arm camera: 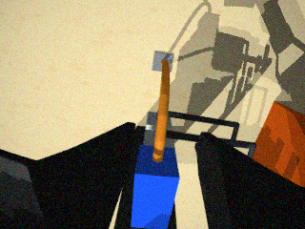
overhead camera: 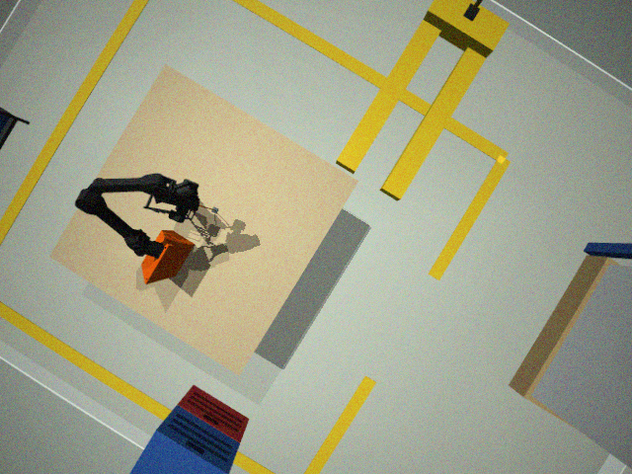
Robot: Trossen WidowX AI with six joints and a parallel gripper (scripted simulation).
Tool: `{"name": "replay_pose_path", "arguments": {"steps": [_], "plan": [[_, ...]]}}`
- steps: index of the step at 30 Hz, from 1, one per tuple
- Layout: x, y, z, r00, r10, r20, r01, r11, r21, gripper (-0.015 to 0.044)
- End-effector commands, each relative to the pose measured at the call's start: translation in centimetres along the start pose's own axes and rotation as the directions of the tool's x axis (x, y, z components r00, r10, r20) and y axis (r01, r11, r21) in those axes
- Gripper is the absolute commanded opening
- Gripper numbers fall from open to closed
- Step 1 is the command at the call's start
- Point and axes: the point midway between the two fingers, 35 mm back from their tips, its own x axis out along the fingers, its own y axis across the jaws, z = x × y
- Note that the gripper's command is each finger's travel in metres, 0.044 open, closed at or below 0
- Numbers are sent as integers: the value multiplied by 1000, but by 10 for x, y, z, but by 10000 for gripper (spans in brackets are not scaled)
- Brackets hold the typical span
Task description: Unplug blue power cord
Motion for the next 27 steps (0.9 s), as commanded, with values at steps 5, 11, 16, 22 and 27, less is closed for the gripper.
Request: {"name": "replay_pose_path", "arguments": {"steps": [5,11,16,22,27], "plan": [[-7,0,0,1000,10,-3,-10,1000,9,160],[-7,0,-2,1000,10,-3,-10,1000,9,160],[-8,0,-10,1000,10,-3,-9,1000,10,160],[-8,0,-20,1000,9,-4,-9,1000,10,160],[-8,-1,-28,1000,9,-4,-9,1000,10,160]]}}
